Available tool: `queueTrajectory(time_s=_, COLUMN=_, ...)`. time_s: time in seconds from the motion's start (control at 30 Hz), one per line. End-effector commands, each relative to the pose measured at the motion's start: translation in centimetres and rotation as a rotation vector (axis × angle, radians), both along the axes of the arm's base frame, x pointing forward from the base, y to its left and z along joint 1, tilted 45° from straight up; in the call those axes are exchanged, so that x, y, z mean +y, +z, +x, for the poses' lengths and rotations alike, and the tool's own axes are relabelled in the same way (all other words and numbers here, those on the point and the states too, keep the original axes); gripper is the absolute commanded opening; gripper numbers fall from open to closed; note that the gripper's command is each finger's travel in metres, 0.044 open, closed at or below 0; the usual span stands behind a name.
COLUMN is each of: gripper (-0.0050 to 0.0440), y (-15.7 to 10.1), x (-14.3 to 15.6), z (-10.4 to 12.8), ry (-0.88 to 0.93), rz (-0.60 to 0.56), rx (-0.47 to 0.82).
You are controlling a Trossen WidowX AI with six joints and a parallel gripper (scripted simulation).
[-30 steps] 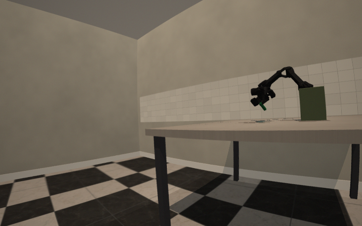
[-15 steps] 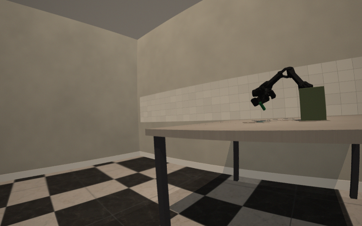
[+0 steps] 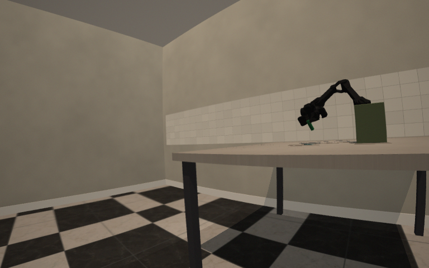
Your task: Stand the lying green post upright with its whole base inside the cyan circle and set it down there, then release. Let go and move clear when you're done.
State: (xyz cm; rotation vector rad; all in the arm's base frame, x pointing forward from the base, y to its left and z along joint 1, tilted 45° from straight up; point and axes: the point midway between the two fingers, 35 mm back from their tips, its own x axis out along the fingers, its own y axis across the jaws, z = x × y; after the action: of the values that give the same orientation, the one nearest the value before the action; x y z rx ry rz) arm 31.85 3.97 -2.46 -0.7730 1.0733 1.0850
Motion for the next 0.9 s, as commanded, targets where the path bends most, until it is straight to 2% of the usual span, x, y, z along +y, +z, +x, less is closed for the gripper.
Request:
queueTrajectory(time_s=0.0, gripper=0.0023, y=0.8, x=0.0, z=0.3, ry=0.011, rz=0.032, rx=-0.044)
queueTrajectory(time_s=0.87, gripper=0.0023, y=2.0, x=-0.3, z=0.4, ry=0.051, rz=0.158, rx=-0.168)
